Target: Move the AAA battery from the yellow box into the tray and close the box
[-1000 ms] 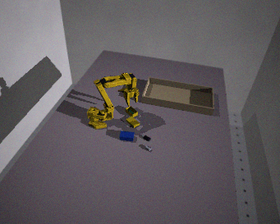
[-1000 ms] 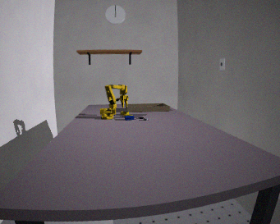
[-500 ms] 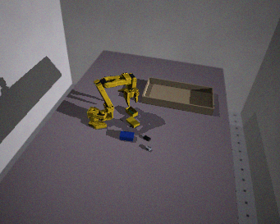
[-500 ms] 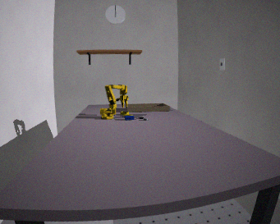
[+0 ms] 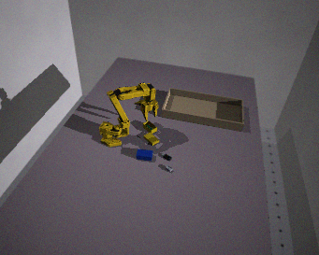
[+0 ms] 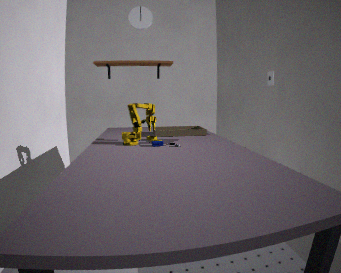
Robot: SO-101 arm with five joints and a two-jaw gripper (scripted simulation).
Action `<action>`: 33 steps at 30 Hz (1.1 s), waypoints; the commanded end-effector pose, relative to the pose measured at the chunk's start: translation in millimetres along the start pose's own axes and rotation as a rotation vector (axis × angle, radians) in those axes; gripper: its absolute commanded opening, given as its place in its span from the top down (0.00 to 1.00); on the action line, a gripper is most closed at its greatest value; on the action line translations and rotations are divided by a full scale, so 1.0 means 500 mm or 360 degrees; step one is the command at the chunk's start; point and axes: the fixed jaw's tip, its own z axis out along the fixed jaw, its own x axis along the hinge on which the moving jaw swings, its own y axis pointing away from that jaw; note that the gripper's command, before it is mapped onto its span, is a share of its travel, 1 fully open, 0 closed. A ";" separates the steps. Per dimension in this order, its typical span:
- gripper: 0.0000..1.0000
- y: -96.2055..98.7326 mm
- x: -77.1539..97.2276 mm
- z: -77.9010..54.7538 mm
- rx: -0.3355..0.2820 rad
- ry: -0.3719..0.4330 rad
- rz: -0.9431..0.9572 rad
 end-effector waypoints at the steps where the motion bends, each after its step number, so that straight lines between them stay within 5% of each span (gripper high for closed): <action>1: 0.72 -0.007 -0.001 -0.006 0.0057 0.0011 0.0003; 33: 0.72 -0.012 0.000 0.068 0.0057 0.0011 0.0003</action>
